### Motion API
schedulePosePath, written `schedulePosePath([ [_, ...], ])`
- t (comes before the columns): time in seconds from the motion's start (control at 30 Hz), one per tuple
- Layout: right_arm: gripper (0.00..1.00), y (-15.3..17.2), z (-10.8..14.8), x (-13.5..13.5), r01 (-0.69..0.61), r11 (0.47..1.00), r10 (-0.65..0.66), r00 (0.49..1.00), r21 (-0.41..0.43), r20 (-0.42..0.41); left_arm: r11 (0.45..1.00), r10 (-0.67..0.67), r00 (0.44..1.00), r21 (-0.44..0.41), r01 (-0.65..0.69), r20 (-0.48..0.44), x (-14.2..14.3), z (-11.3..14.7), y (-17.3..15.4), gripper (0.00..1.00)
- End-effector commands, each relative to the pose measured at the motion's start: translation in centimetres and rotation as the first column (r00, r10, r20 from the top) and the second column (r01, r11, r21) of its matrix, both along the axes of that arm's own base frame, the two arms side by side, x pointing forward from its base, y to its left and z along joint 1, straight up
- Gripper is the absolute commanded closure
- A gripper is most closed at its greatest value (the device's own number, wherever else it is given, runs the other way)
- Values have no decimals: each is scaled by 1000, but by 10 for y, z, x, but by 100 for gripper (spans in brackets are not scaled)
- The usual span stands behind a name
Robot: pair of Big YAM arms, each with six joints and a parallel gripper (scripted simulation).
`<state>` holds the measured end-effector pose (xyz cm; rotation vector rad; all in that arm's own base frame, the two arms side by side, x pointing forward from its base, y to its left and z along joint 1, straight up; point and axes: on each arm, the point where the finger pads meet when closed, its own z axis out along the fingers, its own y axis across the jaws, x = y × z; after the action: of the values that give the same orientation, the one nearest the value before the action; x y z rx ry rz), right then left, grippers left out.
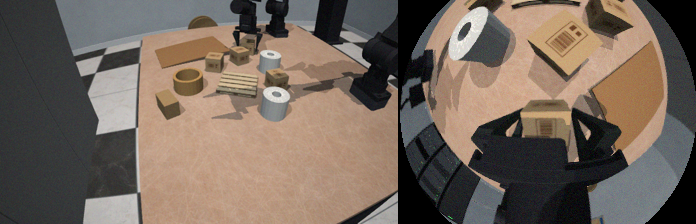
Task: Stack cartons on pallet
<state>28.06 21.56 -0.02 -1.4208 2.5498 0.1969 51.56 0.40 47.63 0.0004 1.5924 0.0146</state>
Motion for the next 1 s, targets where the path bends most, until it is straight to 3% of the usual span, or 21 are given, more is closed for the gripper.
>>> schedulePosePath([
  [0.0, 21, 24, 27, 18, 74, 995, -76, 997, 64, 34, 1000, -9, 999, -9, 9, 32, 3, 22, -4, 0],
  [0.03, 21, 30, 41, 35, 108, 989, -116, 991, 105, 70, 1000, -9, 999, -9, 9, 32, 3, 22, -4, 0],
  [0.17, 21, 14, 58, 38, 85, 987, -103, 986, 136, 134, 1000, -9, 999, -9, 9, 32, 3, 22, -4, 0],
  [0.3, 21, -15, 68, 18, 24, 985, -57, 980, 174, 191, 1000, -9, 999, -9, 9, 32, 3, 22, -4, 0],
  [0.4, 21, -28, 63, -1, 3, 983, -34, 985, 183, 170, 1000, -9, 999, -9, 9, 32, 3, 22, -4, 0],
  [0.53, 21, -27, 65, 1, -3, 981, -30, 985, 193, 168, 1000, -9, 999, -9, 9, 32, 3, 22, -4, 0],
  [0.6, 21, -33, 56, -11, -3, 981, -26, 989, 193, 148, 1000, -9, 999, -9, 9, 32, 3, 22, -4, 0],
  [0.7, 21, -30, 68, -5, 3, 976, -40, 985, 216, 168, 1000, -9, 999, -9, 9, 32, 3, 22, -4, 0],
  [0.97, 21, -27, 69, -4, -2, 975, -37, 984, 220, 175, 1000, -9, 999, -9, 9, 32, 3, 22, -4, 0],
])
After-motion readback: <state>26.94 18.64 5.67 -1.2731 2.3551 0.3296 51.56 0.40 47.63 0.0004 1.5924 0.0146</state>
